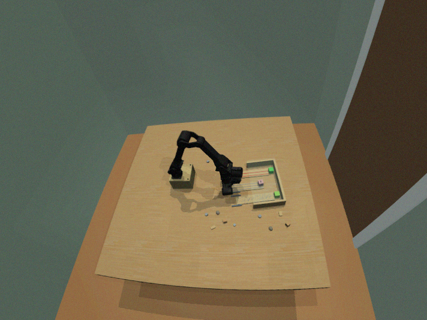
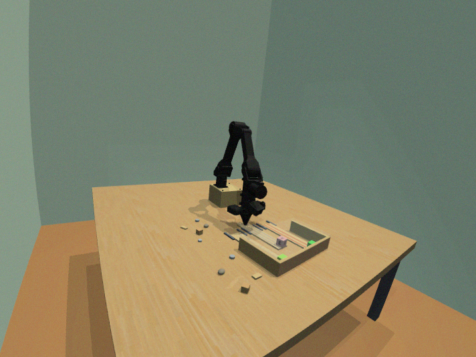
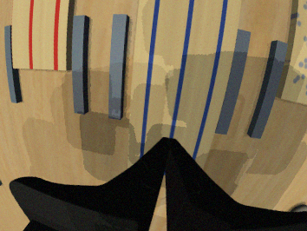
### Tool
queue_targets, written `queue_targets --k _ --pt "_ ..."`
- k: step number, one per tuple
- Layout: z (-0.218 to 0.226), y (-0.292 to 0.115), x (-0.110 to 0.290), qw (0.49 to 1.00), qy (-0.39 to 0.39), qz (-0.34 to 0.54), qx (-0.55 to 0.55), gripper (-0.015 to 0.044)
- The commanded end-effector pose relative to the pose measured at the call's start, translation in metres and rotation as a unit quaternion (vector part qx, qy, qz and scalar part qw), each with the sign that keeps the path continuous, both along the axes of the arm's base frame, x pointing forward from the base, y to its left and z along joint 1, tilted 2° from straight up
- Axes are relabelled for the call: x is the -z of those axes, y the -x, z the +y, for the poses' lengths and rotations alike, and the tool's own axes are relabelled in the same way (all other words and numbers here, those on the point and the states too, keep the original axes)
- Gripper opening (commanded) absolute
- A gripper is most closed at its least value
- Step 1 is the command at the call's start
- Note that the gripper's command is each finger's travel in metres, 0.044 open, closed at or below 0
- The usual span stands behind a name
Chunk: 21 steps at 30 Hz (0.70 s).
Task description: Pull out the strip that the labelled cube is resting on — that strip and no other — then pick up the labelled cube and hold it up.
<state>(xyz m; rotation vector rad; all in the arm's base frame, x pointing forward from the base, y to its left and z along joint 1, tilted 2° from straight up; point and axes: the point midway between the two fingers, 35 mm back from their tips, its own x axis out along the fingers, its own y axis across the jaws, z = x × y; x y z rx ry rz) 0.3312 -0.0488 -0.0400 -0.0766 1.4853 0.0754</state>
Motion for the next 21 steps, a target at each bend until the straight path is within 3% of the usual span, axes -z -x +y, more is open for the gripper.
queue_targets --k 1,21 --pt "-0.001 0.014 0.005 1.0 0.0 0.013 0.001 0.0" --pt "-0.004 0.044 0.008 1.0 0.0 0.015 0.001 0.0"
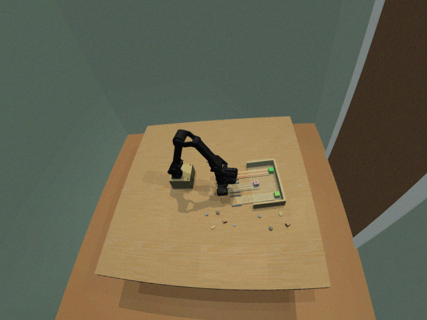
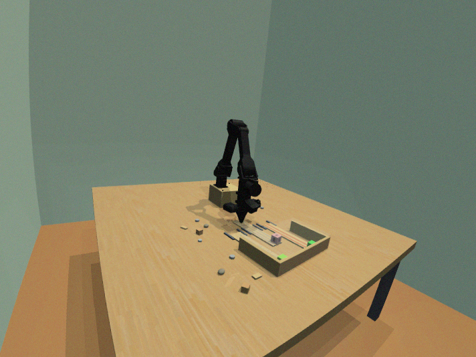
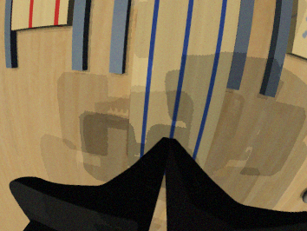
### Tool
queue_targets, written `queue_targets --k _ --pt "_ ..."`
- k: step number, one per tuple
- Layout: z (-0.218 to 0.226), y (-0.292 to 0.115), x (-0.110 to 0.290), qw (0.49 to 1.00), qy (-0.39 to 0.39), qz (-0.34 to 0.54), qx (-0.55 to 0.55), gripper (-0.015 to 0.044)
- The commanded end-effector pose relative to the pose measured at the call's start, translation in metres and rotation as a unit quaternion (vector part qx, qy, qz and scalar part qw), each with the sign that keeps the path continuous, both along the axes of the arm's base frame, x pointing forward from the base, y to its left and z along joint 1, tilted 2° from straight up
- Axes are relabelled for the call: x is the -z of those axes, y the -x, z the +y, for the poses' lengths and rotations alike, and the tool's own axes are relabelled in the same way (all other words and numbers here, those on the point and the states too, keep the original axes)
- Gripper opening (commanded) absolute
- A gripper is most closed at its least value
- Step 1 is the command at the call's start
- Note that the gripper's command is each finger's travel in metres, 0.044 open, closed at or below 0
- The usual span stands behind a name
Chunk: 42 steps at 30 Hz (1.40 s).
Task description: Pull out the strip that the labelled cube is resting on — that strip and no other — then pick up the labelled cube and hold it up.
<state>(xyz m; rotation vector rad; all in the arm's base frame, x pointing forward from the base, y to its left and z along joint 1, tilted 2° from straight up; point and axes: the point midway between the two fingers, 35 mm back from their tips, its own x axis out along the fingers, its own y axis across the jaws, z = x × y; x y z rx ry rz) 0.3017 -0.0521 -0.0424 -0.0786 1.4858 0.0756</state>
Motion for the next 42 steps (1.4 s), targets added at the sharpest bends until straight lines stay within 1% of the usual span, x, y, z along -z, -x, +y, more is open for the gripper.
queue_targets --k 1,42 --pt "-0.001 0.016 0.005 1.0 -0.001 0.014 0.001 0.0" --pt "-0.007 0.072 0.009 1.0 0.0 0.017 0.001 0.0"
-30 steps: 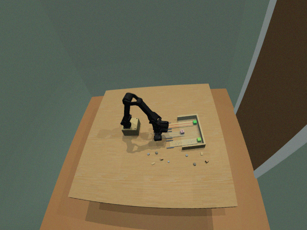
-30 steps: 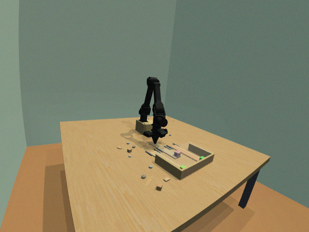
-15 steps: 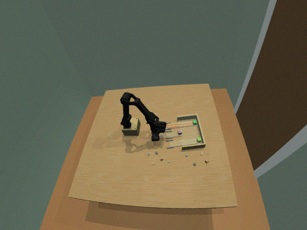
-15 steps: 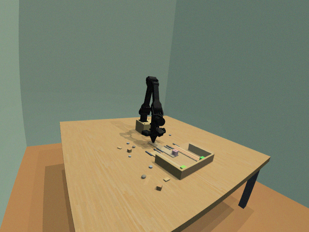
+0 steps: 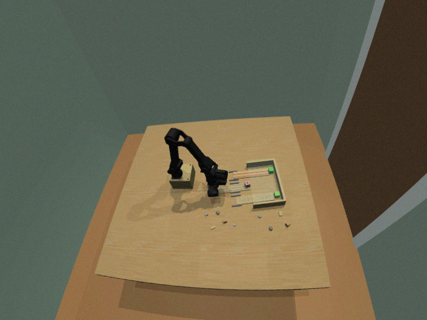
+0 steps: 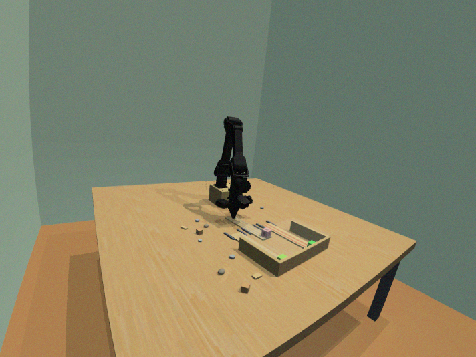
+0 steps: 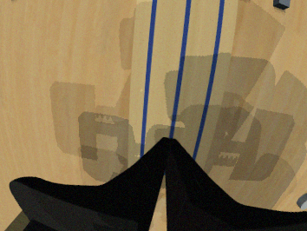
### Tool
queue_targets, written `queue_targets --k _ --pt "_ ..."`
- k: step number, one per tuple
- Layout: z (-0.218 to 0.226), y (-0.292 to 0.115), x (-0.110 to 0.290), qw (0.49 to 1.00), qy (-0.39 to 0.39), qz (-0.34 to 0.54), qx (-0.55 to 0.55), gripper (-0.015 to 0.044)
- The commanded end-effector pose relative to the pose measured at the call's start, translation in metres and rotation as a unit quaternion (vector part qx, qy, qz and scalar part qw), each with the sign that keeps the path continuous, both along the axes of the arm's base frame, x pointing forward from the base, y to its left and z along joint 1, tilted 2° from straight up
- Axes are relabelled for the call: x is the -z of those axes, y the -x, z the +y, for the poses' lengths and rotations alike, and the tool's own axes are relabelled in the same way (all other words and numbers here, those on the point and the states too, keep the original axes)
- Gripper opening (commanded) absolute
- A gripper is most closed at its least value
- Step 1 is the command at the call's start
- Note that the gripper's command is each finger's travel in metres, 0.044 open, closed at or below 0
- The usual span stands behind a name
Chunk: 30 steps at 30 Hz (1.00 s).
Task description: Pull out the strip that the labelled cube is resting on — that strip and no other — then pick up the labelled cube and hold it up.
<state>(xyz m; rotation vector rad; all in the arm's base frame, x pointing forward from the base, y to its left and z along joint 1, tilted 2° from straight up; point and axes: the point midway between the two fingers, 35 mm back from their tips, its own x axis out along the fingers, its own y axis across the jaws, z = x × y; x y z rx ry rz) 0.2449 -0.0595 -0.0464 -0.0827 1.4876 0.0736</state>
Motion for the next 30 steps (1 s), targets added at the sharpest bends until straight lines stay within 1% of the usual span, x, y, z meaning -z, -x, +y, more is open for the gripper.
queue_targets --k 1,19,30 --pt "0.0 0.016 0.005 1.0 -0.002 0.016 0.002 0.0" --pt "-0.002 0.039 0.007 1.0 -0.002 0.018 0.002 0.0" --pt "-0.002 0.04 0.007 1.0 -0.002 0.018 0.002 0.0"
